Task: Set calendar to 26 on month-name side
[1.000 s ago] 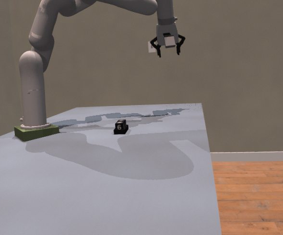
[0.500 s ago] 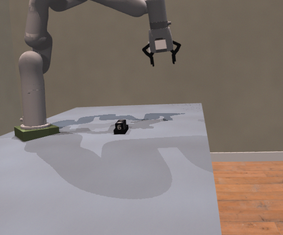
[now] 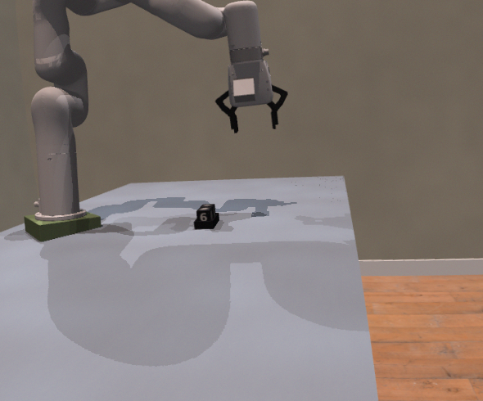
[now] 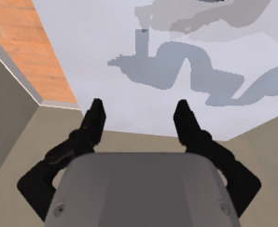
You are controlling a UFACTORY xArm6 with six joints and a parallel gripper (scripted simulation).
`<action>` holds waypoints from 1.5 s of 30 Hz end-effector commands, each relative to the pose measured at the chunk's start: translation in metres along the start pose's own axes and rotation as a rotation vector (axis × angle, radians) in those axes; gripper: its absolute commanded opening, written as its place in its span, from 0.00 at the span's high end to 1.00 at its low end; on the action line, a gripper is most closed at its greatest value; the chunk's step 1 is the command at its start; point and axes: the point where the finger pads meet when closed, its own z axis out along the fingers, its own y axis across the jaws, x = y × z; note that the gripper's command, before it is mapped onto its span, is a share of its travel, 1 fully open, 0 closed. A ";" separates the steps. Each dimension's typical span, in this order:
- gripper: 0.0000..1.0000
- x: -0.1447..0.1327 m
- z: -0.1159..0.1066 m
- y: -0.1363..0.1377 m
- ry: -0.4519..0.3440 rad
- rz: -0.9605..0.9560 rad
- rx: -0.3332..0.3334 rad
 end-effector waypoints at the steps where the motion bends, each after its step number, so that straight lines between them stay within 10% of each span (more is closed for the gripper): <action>1: 0.00 0.028 0.003 0.020 0.035 0.006 0.013; 17: 0.00 0.109 0.037 0.112 0.155 0.013 -0.036; 45: 0.00 0.092 0.044 0.127 0.161 0.132 -0.029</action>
